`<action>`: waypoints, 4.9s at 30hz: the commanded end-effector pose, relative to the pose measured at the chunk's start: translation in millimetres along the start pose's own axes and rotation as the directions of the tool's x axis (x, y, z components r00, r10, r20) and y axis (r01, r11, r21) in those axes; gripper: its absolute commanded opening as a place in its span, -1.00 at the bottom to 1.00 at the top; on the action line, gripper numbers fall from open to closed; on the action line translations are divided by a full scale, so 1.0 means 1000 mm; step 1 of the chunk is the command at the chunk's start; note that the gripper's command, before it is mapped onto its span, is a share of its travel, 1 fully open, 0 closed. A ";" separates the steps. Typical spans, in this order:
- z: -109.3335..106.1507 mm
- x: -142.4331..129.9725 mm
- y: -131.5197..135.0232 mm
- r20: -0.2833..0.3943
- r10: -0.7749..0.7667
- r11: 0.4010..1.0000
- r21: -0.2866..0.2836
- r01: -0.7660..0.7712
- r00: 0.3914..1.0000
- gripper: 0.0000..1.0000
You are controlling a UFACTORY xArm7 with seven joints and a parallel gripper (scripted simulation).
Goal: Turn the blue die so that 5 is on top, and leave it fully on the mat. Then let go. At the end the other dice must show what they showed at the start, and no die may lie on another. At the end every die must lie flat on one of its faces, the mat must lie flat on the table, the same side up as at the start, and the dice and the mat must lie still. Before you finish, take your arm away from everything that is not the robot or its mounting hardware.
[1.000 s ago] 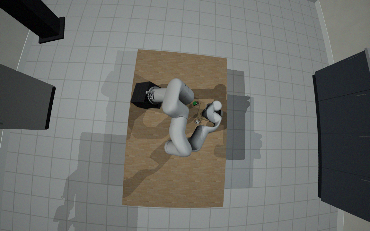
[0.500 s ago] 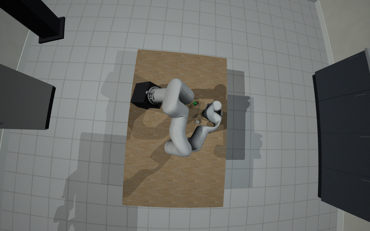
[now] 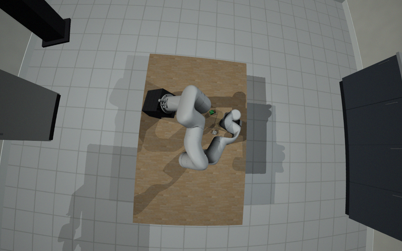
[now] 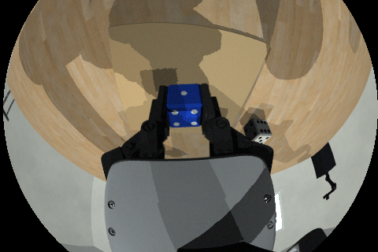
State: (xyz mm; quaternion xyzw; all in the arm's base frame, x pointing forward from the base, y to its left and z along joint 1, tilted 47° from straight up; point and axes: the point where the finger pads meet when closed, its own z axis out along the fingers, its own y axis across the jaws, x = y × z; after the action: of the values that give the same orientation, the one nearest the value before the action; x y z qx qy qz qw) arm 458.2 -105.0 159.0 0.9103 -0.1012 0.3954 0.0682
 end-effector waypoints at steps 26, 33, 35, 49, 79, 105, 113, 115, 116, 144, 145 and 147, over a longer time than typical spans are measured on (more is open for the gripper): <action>-0.001 0.001 0.000 -0.002 -0.001 1.000 0.000 0.001 1.000 -0.47; -0.001 0.001 0.000 -0.002 -0.001 1.000 0.000 0.001 1.000 -0.38; -0.001 0.001 0.000 -0.002 -0.001 1.000 0.000 0.001 1.000 -0.30; -0.001 0.001 0.000 -0.002 -0.001 1.000 0.000 0.001 1.000 -0.05; -0.081 0.000 0.000 -0.002 -0.001 1.000 0.000 0.001 1.000 -0.05; -0.091 0.000 0.000 -0.002 -0.001 1.000 0.000 0.001 1.000 1.00; -0.091 0.000 0.000 -0.002 0.020 1.000 0.000 -0.020 1.000 1.00; -0.091 0.000 0.000 -0.002 0.064 0.998 0.000 -0.064 0.998 1.00; -0.091 0.000 0.000 -0.002 0.097 0.995 0.000 -0.097 0.995 1.00; -0.089 0.000 0.001 -0.002 0.863 0.506 0.003 -0.863 0.506 1.00; -0.088 0.000 0.001 -0.001 0.900 0.436 0.003 -0.900 0.436 1.00; -0.088 0.000 0.001 -0.001 0.930 0.367 0.003 -0.930 0.367 1.00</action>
State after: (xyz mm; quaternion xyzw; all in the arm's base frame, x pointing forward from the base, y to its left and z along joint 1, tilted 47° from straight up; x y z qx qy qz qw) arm 395.3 -88.3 218.2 0.7344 -0.5472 0.3738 -0.1464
